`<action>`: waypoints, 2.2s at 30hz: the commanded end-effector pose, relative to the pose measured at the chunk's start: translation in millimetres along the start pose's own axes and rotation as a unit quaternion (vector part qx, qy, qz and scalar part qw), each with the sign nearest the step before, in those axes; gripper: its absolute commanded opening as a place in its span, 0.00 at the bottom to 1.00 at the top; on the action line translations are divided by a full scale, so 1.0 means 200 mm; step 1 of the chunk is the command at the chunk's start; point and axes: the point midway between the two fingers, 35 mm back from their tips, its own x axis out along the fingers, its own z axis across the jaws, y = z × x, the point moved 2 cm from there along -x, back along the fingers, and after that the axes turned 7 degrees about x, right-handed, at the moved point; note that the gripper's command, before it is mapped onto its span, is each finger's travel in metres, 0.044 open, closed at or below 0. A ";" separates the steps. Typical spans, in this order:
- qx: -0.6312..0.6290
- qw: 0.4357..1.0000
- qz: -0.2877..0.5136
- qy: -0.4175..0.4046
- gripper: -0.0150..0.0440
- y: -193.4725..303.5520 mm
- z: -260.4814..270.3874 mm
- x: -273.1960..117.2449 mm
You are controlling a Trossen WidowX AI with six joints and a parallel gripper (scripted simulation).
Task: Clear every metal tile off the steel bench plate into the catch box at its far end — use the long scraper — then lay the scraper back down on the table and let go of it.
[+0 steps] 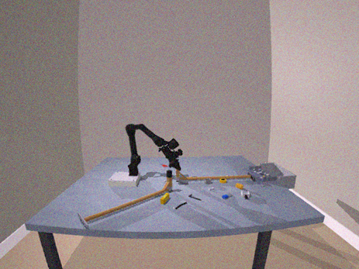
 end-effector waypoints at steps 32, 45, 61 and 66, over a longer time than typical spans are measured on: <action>0.005 1.000 -0.014 -0.002 0.25 -0.12 0.22 0.08; 0.005 1.000 -0.014 -0.002 0.25 -0.11 0.24 0.08; 0.005 1.000 -0.014 -0.002 0.25 -0.12 0.26 0.09; 0.005 1.000 -0.014 -0.002 0.25 -0.15 0.26 0.11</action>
